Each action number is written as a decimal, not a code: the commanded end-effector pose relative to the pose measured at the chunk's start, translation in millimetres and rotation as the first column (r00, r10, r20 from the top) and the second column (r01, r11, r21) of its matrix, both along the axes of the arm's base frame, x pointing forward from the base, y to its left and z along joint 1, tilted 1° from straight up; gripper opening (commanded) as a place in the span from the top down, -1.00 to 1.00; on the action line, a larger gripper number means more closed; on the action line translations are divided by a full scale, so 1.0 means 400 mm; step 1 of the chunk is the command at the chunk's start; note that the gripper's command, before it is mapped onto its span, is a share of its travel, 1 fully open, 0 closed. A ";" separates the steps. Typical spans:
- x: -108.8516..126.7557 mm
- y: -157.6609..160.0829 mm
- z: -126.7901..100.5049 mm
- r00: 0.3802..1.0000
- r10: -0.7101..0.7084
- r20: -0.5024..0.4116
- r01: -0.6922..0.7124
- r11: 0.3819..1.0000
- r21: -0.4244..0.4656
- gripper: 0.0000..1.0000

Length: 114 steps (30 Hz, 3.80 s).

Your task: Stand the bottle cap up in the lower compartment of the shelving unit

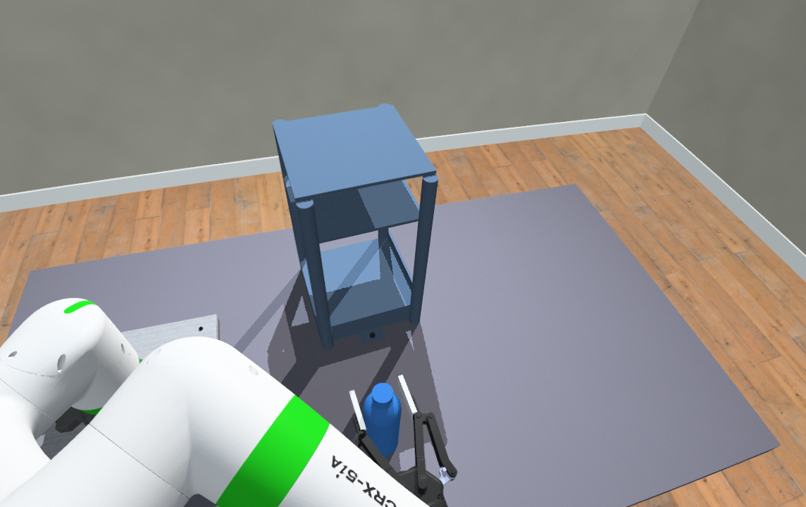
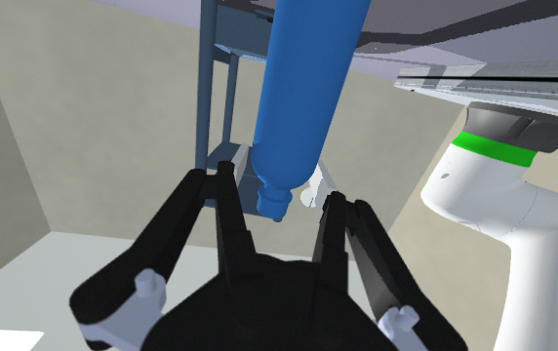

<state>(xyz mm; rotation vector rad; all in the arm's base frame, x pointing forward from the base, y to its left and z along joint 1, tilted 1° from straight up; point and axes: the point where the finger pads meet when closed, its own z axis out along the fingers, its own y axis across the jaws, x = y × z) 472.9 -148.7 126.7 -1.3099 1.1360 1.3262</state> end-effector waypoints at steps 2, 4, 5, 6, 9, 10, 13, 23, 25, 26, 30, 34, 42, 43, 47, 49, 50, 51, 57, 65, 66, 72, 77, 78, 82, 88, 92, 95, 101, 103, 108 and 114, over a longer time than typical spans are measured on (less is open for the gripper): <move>0.000 0.000 -0.030 1.000 0.000 0.001 0.000 1.000 0.000 0.01; 0.000 0.000 -0.041 1.000 0.000 0.001 0.000 1.000 0.000 0.01; 0.000 0.000 -0.047 1.000 0.000 0.001 0.000 1.000 0.000 0.01; 0.000 0.000 -0.052 1.000 0.000 0.001 0.000 1.000 0.000 0.01; 0.000 0.000 -0.058 1.000 0.000 0.001 0.000 1.000 0.000 0.01; 0.000 0.000 -0.063 1.000 0.000 0.001 0.000 1.000 0.000 0.01; 0.000 0.000 -0.077 1.000 0.000 0.001 0.000 1.000 0.000 0.01; 0.000 0.000 -0.113 1.000 0.000 0.001 0.000 1.000 0.000 0.01; 0.000 0.000 -0.113 1.000 0.000 0.001 0.000 1.000 0.000 0.01; 0.000 0.000 -0.116 1.000 0.000 0.001 0.000 1.000 0.000 0.01; -0.001 0.000 -0.125 1.000 0.000 0.001 0.000 1.000 0.000 0.01; -0.001 0.000 -0.132 1.000 0.000 0.001 0.000 1.000 0.000 0.01; -0.001 0.001 -0.139 1.000 0.000 0.001 0.000 1.000 0.000 0.01; -0.001 0.001 -0.139 1.000 0.000 0.001 0.000 1.000 0.000 0.01; -0.001 0.001 -0.141 1.000 0.000 0.001 0.000 1.000 0.000 0.01; -0.001 0.001 -0.141 1.000 0.000 0.001 0.000 1.000 0.000 0.01; -0.001 0.001 -0.141 1.000 0.000 0.001 0.000 1.000 0.000 0.01; -0.001 0.001 -0.141 1.000 0.000 0.001 0.000 1.000 0.000 0.01; -0.001 0.001 -0.141 1.000 0.000 0.001 0.000 1.000 0.000 0.01; -0.001 0.001 -0.141 1.000 0.000 0.001 0.000 1.000 0.000 0.01; -0.001 0.001 -0.141 1.000 0.000 0.001 0.000 1.000 0.000 0.01; -0.001 0.001 -0.141 1.000 0.000 0.001 0.000 1.000 0.000 0.01; -0.001 0.001 -0.141 1.000 0.000 0.001 0.000 1.000 0.000 0.01; -0.001 0.001 -0.141 1.000 0.000 0.001 0.000 1.000 0.000 0.01; -0.001 0.001 -0.141 1.000 0.000 0.001 0.000 1.000 0.000 0.01; -0.001 0.001 -0.141 1.000 0.000 0.001 0.000 1.000 0.000 0.01; -0.001 0.001 -0.141 1.000 0.000 0.001 0.000 1.000 0.000 1.00; -0.001 0.001 -0.141 1.000 0.000 0.001 0.000 1.000 0.000 1.00; -0.001 0.001 -0.141 1.000 0.000 0.001 0.000 1.000 0.000 1.00; -0.001 0.001 -0.141 1.000 0.000 0.001 0.000 1.000 0.000 1.00; -0.001 0.001 -0.141 1.000 0.000 0.001 0.000 1.000 0.000 1.00; -0.001 0.001 -0.141 1.000 0.000 0.001 0.000 1.000 0.000 1.00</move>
